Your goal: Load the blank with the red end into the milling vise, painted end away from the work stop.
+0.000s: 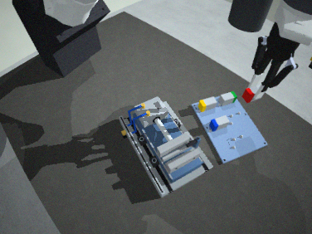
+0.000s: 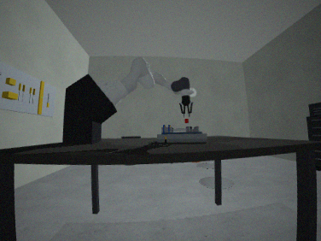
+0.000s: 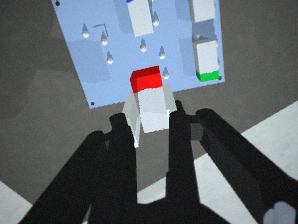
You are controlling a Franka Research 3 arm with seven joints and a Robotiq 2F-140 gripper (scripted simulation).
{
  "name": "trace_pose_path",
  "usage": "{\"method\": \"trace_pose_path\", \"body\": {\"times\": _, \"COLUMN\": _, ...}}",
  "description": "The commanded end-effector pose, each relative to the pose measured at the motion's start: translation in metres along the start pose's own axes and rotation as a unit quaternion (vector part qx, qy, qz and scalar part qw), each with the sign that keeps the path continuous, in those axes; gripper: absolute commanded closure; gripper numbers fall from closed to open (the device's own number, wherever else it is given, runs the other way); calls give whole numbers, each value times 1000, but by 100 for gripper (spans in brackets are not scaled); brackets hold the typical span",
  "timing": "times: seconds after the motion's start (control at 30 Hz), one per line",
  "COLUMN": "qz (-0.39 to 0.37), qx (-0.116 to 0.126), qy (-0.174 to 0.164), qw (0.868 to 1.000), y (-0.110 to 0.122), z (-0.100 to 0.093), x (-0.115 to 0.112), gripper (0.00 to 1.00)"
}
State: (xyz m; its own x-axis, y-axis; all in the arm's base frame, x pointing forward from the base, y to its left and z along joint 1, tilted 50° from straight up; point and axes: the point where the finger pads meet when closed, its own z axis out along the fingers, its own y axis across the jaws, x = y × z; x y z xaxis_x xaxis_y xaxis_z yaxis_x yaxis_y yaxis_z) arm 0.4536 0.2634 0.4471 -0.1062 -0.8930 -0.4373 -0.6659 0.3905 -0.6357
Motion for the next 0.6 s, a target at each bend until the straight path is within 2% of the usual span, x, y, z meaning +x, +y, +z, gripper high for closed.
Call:
{"method": "trace_pose_path", "body": {"times": 0.0, "qz": 6, "qx": -2, "qy": 0, "qw": 1000, "y": 3, "z": -5, "x": 0, "gripper": 100}}
{"method": "trace_pose_path", "body": {"times": 0.57, "qz": 6, "qx": -2, "qy": 0, "qw": 1000, "y": 2, "z": 0, "x": 0, "gripper": 100}}
